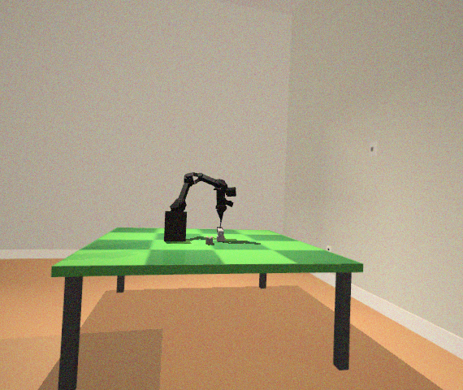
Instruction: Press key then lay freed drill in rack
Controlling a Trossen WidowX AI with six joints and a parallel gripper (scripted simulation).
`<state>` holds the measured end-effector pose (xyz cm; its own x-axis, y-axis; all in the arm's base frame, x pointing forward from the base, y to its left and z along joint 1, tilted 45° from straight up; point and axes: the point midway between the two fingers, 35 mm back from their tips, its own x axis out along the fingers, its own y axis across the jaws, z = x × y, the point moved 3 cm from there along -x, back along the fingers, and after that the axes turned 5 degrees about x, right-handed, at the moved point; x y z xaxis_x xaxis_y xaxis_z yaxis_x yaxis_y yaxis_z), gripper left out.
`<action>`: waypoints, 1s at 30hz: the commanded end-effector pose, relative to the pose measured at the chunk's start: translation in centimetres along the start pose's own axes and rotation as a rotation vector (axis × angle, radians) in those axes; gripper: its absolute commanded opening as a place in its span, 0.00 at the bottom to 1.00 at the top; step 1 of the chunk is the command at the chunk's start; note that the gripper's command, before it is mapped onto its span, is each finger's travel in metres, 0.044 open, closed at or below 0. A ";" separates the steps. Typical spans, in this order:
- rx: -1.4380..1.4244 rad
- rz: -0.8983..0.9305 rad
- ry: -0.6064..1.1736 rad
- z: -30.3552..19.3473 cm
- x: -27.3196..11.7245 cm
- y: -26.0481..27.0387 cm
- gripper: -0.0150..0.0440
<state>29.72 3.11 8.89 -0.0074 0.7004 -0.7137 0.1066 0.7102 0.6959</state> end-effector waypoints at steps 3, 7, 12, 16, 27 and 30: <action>0.002 0.007 0.054 -0.8 2.1 0.3 0.25; 0.002 0.007 0.054 -0.8 2.4 0.4 0.25; 0.003 0.002 0.052 -0.1 -0.4 0.2 0.48; 0.003 0.003 0.053 0.4 -4.5 0.1 0.65; -0.471 0.011 0.038 1.8 -1.4 -4.9 1.00; -0.736 0.016 0.039 2.0 0.3 -7.6 1.00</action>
<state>31.13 -1.19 8.23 -0.0344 0.7054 -0.7080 -0.2328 0.6832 0.6921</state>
